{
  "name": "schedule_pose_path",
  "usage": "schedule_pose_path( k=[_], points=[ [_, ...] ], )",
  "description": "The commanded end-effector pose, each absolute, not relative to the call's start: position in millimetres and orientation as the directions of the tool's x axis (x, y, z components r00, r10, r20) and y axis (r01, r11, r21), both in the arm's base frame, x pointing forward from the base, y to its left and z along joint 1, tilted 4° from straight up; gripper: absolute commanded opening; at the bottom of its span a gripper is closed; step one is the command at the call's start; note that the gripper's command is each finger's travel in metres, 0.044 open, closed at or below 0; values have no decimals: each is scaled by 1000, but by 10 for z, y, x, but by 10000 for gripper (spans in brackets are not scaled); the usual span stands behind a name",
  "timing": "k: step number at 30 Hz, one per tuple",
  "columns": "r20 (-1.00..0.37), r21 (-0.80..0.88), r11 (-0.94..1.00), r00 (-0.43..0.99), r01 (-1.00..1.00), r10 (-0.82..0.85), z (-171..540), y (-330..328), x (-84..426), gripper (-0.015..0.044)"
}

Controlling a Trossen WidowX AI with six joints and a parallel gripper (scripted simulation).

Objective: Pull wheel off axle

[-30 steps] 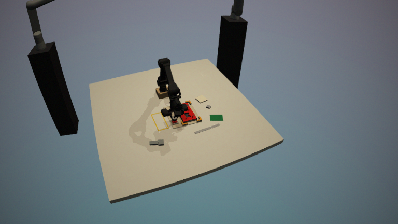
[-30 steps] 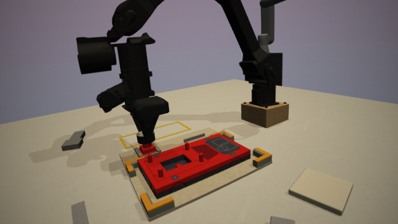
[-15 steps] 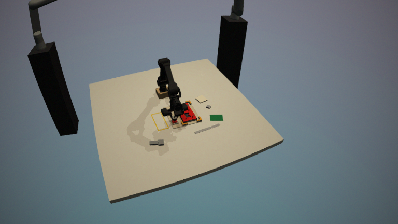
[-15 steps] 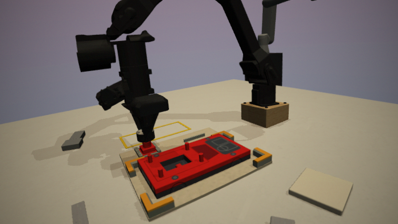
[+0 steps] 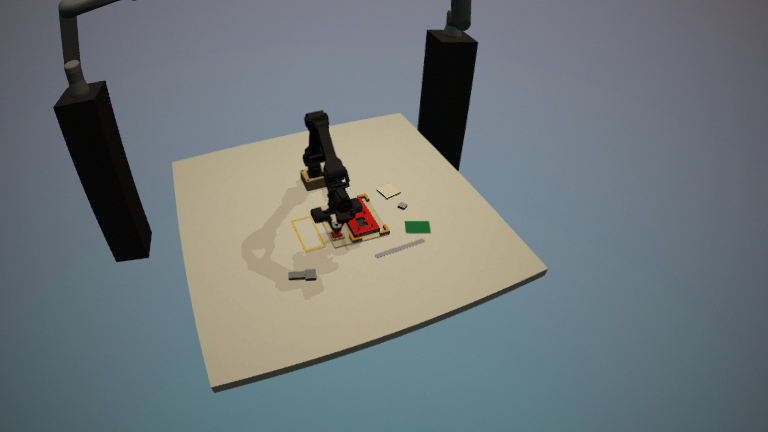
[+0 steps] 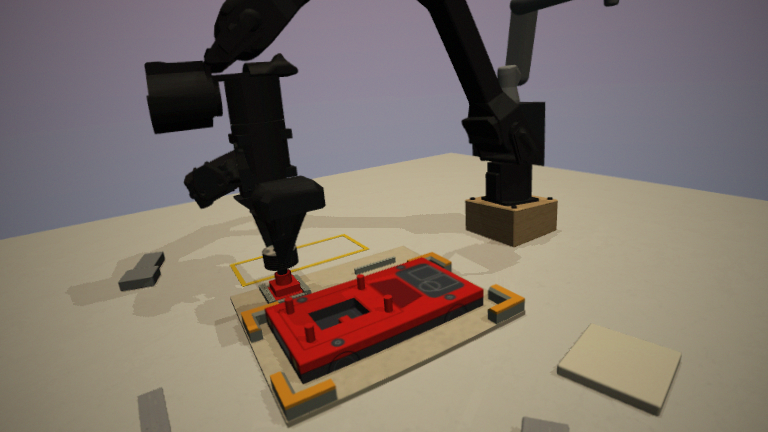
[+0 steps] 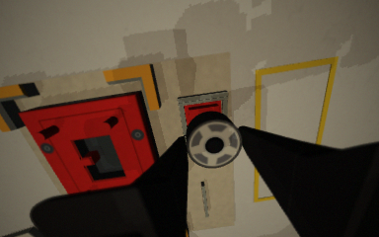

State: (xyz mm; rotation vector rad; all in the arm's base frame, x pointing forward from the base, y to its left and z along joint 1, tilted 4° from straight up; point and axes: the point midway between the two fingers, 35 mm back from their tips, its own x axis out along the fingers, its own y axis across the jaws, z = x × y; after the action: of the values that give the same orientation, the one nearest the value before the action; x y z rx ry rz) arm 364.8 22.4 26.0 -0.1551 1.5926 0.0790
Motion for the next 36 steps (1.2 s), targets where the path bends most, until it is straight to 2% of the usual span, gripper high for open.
schedule_pose_path(
  k=[1,36],
  points=[
    [-999,-48,988,-15,-146,-51,312,229,3662,0],
    [-998,-50,988,-17,-145,-53,428,235,3662,0]
  ],
)
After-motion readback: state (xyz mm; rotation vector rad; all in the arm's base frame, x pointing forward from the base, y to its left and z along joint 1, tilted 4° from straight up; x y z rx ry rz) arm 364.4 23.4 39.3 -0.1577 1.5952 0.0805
